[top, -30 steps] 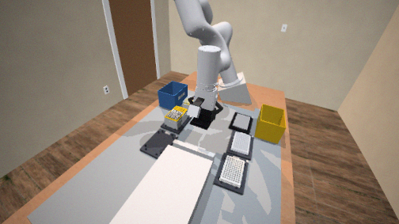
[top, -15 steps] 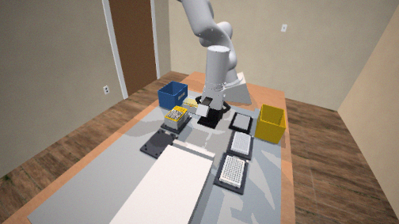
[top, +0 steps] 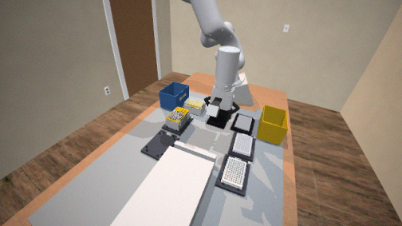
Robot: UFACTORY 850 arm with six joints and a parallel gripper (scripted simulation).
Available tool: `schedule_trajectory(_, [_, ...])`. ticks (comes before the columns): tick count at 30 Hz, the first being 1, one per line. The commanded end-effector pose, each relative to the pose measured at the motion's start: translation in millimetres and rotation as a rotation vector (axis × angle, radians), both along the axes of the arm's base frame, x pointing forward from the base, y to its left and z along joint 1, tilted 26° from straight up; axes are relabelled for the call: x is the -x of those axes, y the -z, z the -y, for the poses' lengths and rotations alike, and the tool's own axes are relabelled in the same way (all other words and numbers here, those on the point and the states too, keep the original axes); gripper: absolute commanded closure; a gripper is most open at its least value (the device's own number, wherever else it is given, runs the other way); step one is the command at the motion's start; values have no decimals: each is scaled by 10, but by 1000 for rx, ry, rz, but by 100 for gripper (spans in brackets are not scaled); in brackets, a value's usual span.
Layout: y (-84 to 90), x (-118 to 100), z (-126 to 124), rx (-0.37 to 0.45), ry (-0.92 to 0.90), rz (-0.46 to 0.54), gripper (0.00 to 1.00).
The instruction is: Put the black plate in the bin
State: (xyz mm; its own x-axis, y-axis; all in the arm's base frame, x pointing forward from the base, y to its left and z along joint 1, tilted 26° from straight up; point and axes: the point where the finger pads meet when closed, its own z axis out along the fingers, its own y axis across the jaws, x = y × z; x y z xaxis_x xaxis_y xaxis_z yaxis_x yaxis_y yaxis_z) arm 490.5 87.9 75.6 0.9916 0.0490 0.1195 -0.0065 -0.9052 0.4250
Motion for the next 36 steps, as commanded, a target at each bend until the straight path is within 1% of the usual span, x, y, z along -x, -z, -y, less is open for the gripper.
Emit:
schedule_trajectory(1, [33,47,-71,-1,-1,2,100])
schedule_trajectory(36, [378,519,-658,-1,-1,2,100])
